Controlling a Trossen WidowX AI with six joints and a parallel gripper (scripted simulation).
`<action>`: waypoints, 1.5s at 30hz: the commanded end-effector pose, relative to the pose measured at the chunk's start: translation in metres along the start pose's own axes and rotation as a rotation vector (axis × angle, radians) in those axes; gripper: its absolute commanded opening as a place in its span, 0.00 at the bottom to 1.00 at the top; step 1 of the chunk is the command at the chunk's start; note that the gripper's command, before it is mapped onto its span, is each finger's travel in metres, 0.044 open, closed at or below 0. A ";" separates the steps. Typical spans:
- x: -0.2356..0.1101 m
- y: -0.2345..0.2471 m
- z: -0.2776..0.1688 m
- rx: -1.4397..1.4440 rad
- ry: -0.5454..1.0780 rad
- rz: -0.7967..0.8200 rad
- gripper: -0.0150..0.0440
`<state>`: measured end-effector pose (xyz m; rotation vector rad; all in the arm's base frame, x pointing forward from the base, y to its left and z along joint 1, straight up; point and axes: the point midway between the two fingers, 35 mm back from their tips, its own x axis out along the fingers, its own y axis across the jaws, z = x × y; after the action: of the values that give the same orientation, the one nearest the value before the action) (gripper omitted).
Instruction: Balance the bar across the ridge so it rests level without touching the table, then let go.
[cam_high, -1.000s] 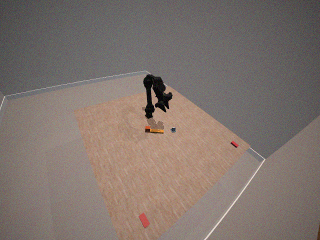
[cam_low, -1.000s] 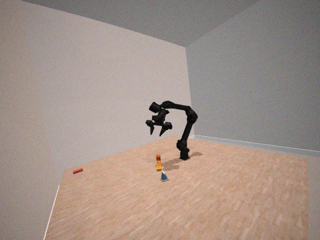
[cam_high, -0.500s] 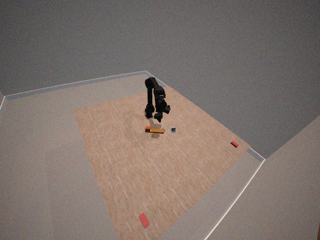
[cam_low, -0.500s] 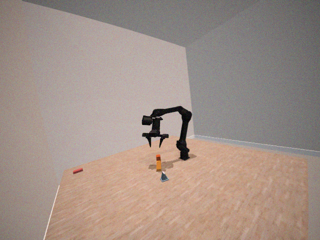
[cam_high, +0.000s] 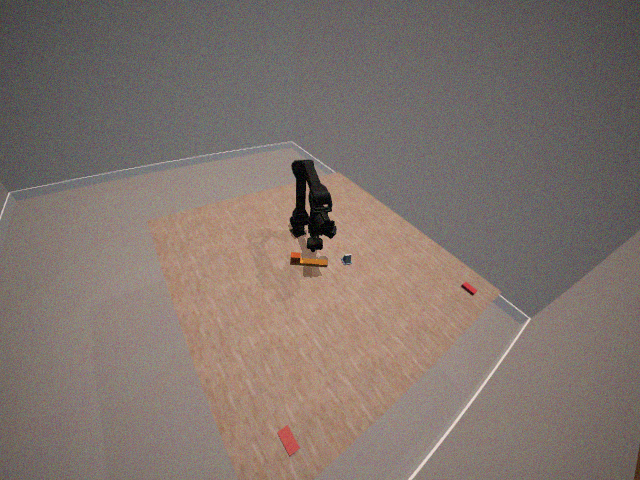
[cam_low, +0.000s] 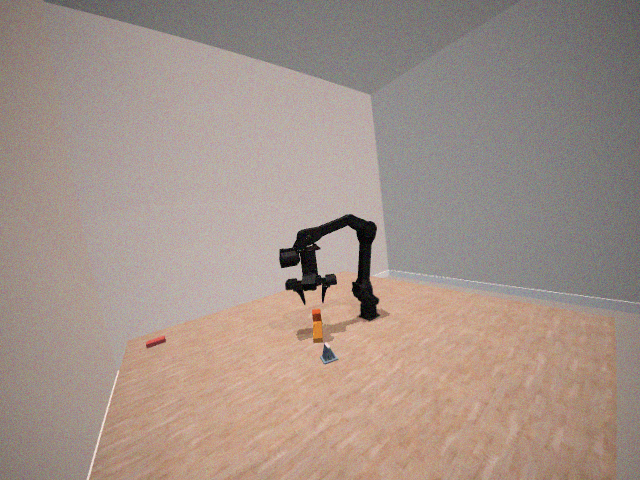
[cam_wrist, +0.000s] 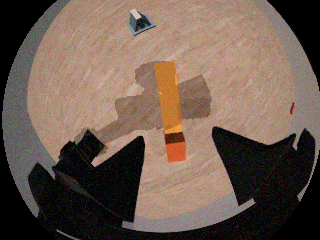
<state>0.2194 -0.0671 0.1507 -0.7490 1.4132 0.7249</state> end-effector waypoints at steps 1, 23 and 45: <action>0.008 0.000 -0.001 -0.010 0.012 0.008 0.79; 0.084 0.001 -0.003 -0.010 0.012 0.008 0.79; 0.106 0.002 -0.003 -0.010 0.012 0.009 0.79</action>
<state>0.2201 -0.0680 0.0456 -0.7503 1.4228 0.7345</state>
